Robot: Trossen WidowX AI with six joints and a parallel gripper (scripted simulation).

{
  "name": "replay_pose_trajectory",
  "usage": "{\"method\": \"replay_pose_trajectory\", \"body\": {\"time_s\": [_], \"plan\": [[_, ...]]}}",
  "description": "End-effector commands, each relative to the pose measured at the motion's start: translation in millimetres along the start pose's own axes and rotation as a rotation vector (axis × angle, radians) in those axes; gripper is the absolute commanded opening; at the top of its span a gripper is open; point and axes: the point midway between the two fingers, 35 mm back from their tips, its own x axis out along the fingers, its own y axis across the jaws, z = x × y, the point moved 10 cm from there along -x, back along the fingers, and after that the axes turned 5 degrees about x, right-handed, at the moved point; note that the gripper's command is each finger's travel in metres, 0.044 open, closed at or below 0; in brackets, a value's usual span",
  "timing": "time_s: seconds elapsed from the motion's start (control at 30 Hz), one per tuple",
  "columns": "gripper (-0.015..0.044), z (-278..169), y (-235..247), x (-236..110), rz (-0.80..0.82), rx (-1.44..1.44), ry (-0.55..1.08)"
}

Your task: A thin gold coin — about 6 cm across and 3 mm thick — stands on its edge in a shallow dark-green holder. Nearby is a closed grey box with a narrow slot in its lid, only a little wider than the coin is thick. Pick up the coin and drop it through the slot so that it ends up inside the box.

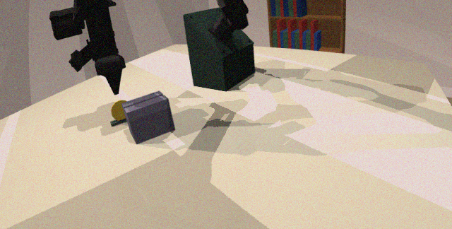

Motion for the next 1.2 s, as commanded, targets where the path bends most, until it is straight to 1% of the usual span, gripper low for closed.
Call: {"method": "replay_pose_trajectory", "body": {"time_s": [0.0, 1.17], "plan": [[0.0161, -1, 0, 8, 0.003, 0.004, 0.003], [0.0161, -2, 1, 63, 0.005, 0.004, 0.005]]}}
